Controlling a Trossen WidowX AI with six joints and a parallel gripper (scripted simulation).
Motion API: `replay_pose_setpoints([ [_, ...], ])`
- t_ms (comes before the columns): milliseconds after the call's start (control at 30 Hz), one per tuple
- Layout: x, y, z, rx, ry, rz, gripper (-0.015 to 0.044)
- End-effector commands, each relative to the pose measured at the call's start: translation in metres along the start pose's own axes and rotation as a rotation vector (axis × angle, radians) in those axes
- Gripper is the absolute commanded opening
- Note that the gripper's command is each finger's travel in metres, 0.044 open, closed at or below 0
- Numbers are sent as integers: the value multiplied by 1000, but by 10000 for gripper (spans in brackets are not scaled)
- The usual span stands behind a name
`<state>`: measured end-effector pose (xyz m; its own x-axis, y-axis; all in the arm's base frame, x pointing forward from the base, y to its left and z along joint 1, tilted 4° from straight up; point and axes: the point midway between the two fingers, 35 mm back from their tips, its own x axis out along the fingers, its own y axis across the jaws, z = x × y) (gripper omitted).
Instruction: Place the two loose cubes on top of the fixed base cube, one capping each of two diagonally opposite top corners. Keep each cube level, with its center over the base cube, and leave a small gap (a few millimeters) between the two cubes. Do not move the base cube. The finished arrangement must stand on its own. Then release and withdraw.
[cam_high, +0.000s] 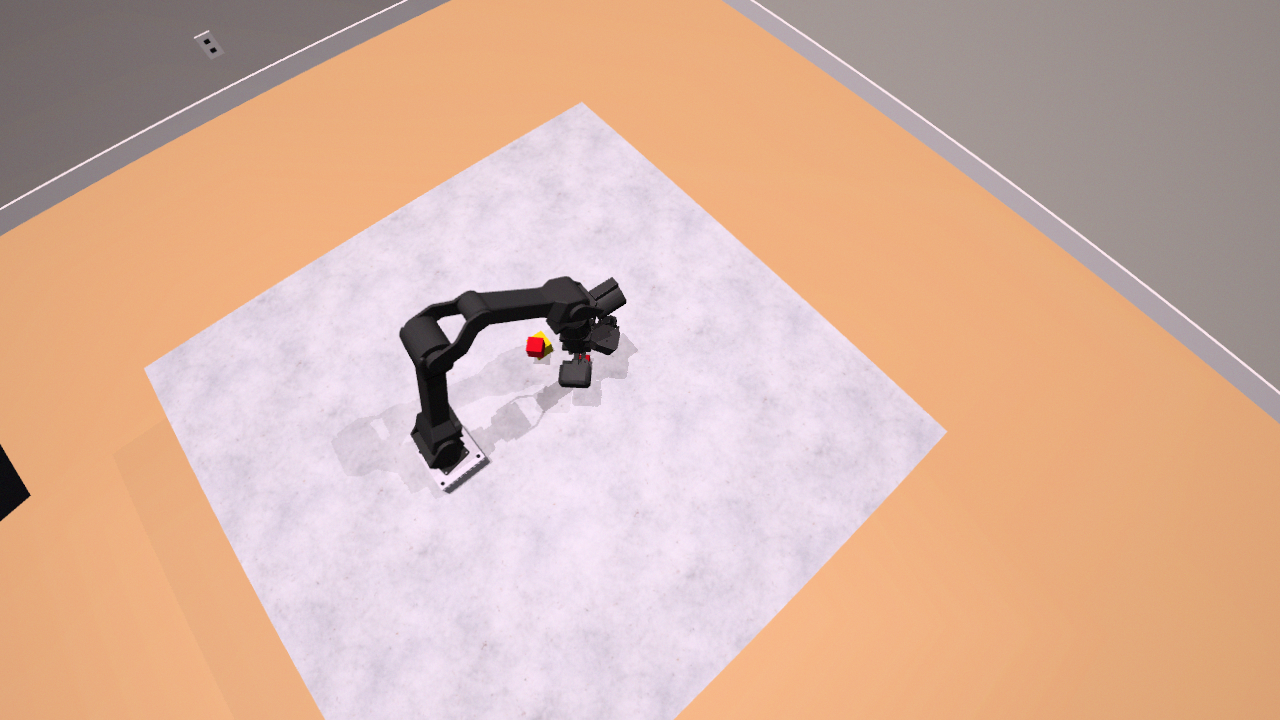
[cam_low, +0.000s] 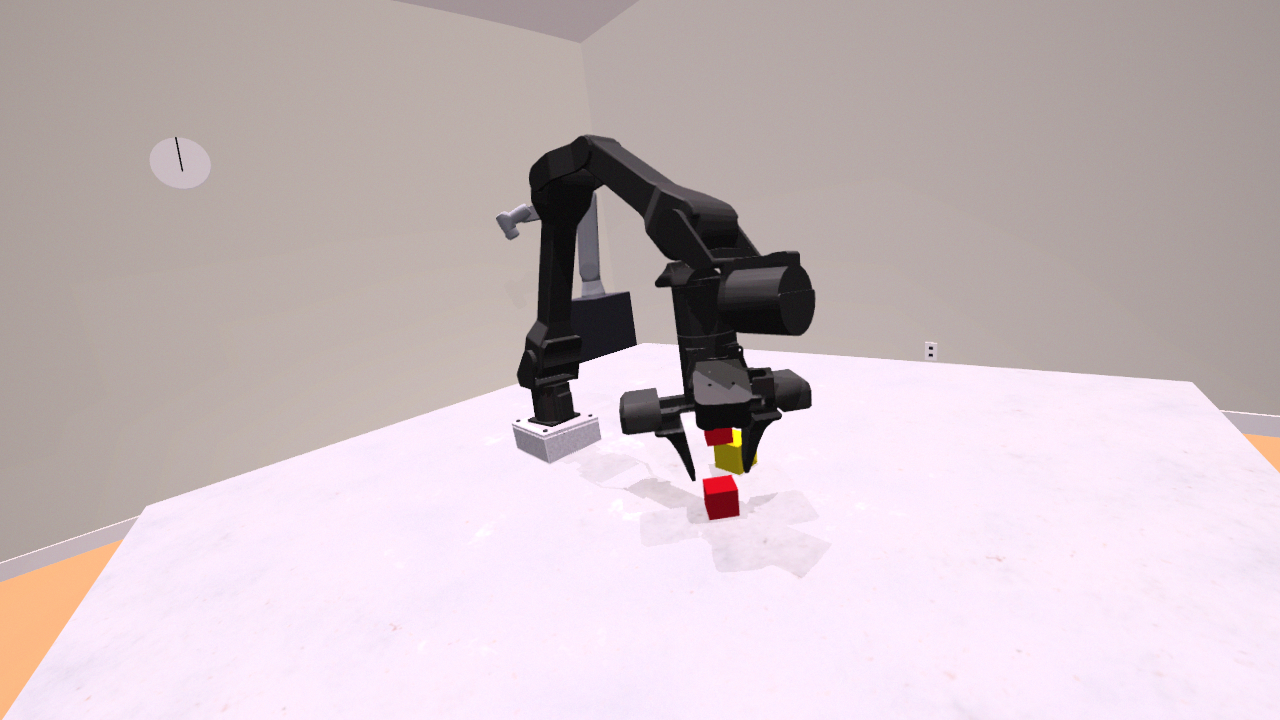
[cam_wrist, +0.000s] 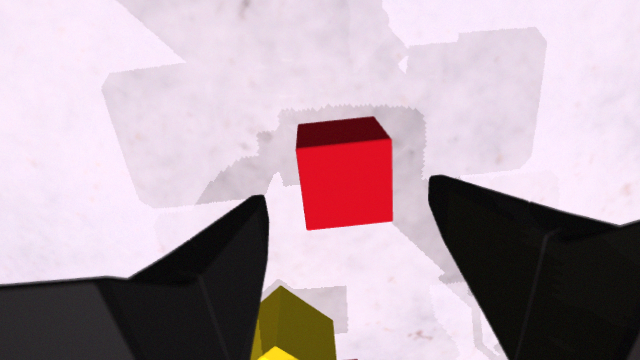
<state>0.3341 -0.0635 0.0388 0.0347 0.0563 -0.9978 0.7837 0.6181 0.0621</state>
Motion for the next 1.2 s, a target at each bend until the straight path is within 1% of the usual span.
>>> replay_pose_setpoints([
  [0, 8, -1, -1, 4, 6, -3, 265],
  [467, 28, -1, -2, 4, 7, -3, 265],
  [667, 28, -1, -2, 4, 7, -3, 107],
  [833, 26, -1, -1, 4, 7, -3, 105],
  [1167, -4, 2, 2, 4, 6, -3, 105],
])
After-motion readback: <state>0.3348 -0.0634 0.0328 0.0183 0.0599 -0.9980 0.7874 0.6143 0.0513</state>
